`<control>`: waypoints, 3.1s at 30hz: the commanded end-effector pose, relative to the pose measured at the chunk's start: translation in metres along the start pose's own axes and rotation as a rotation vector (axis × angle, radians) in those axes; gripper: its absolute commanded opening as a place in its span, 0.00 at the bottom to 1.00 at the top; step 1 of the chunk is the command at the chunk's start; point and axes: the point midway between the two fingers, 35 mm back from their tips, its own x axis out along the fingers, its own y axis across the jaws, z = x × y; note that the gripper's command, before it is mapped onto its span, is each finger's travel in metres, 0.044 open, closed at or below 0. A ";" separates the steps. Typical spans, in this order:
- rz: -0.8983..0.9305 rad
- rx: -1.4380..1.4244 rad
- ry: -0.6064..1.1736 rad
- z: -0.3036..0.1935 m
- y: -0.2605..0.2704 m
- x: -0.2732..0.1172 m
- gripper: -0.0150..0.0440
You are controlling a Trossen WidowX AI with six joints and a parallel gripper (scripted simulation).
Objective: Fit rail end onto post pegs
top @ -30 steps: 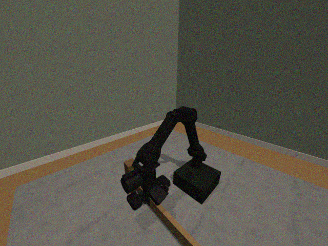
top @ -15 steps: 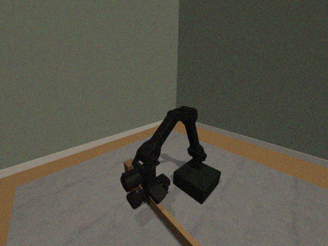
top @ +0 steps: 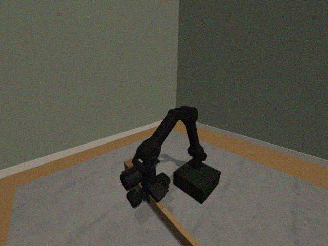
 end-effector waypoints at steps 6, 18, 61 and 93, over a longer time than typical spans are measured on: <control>-0.019 -0.001 -0.005 0.001 -0.004 -0.007 0.25; -0.019 -0.001 -0.005 0.001 -0.003 -0.001 0.25; -0.019 -0.001 -0.005 0.001 0.001 -0.001 0.25; -0.019 -0.001 -0.005 0.001 0.001 0.000 0.25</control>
